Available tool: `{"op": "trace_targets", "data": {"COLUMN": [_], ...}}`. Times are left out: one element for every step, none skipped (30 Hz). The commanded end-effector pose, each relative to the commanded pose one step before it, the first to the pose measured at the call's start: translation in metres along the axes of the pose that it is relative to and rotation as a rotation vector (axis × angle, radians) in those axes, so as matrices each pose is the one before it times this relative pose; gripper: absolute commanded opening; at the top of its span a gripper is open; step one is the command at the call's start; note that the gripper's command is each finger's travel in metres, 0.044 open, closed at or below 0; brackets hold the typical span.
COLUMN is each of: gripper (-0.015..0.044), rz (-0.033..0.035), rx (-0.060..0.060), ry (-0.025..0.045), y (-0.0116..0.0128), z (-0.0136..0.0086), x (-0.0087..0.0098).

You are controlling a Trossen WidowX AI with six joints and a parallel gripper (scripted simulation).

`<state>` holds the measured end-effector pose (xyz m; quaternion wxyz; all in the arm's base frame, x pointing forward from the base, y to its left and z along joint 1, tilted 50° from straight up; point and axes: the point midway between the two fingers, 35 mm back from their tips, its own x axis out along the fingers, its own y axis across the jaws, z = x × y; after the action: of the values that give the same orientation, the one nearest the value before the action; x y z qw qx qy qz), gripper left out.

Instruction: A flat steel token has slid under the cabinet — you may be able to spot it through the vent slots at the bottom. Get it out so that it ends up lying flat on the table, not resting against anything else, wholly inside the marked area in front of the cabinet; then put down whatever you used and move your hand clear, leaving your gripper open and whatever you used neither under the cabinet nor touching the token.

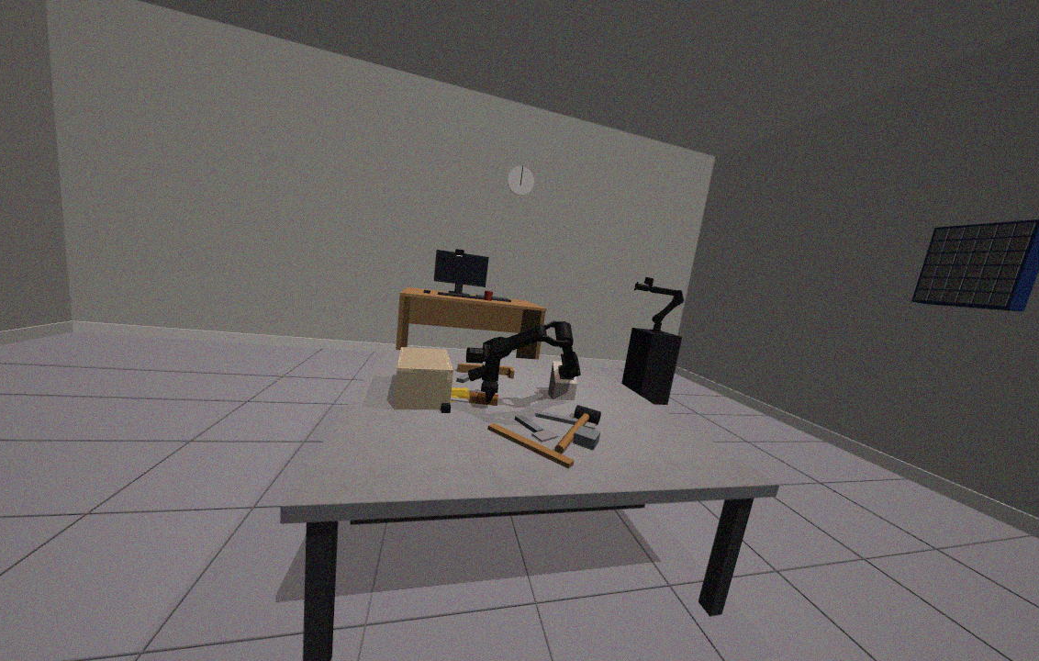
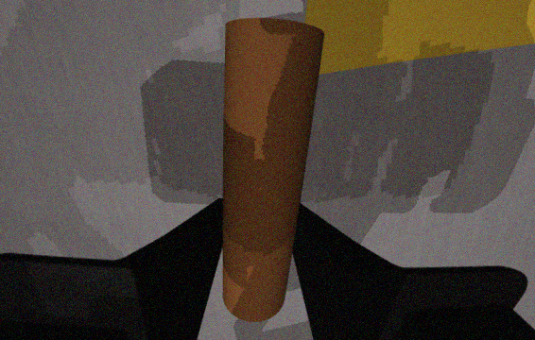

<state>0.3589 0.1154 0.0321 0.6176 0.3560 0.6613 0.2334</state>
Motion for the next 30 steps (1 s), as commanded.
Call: {"op": "trace_targets", "data": {"gripper": [0.0, 0.0, 0.0, 0.0, 0.0, 0.0, 0.0, 0.0, 0.0, 0.0, 0.0, 0.0, 0.0, 0.0, 0.0, 0.0, 0.0, 0.0, 0.0, 0.0, 0.0, 0.0, 0.0, 0.0, 0.0, 0.0, 0.0, 0.0, 0.0, 0.0], "rz": [0.00305, 0.0, 0.0, 0.0, 0.0, 0.0, 0.0, 0.0, 0.0, 0.0, 0.0, 0.0, 0.0, 0.0, 0.0, 0.0, 0.0, 0.0, 0.0, 0.0, 0.0, 0.0, 0.0, 0.0, 0.0, 0.0, 0.0, 0.0, 0.0, 0.0], "rx": [-0.0079, 0.0, 0.0, 0.0, 0.0, 0.0, 0.0, 0.0, 0.0, 0.0, 0.0, 0.0, 0.0, 0.0, 0.0, 0.0, 0.0, 0.0, 0.0, 0.0, 0.0, 0.0, 0.0, 0.0, 0.0, 0.0, 0.0, 0.0, 0.0, 0.0], "ry": [-0.00287, -0.00003, -0.00003, -0.00003, -0.00003, -0.00003, -0.00003, -0.00003, -0.00003, -0.00003, -0.00003, -0.00003, -0.00003, -0.00003, -0.00003, -0.00003, -0.00003, -0.00003, -0.00003, -0.00003, -0.00003, -0.00003, -0.00003, -0.00003, -0.00003, -0.00003, -0.00003, -0.00003, -0.00003, -0.00003], "y": [0.00066, 0.00003, 0.00003, 0.00003, 0.00003, 0.00003, 0.00003, 0.00003, 0.00003, 0.00003, 0.00003, 0.00003, 0.00003, 0.00003, 0.00003, 0.00003, 0.00003, 0.00003, 0.00003, 0.00003, 0.00003, 0.00003, 0.00003, 0.00003, 0.00003, 0.00003, 0.00003, 0.00003, 0.00003, 0.00003], "z": [0.00714, 0.00098, 0.00098, 0.00098, 0.00098, 0.00098, 0.00093, 0.00093, 0.00093, 0.00093, 0.00094, 0.00094, 0.00094, 0.00094, 0.00094, 0.00094, 0.00094, 0.00094, 0.00094, 0.00094, 0.00094, 0.00094, 0.0009, 0.0009, 0.0009, 0.0009, 0.0009, 0.0009, 0.0009, 0.0009], "x": [-0.00022, -0.00001, -0.00001, -0.00001, -0.00001, -0.00001, -0.00001, -0.00001, -0.00001, -0.00001, -0.00001, -0.00001, -0.00001, -0.00001, -0.00001, -0.00001, -0.00001, -0.00001, -0.00001, -0.00001, -0.00001, -0.00001, -0.00001, -0.00001, -0.00001, -0.00001, -0.00001, -0.00001, -0.00001, -0.00001]}}
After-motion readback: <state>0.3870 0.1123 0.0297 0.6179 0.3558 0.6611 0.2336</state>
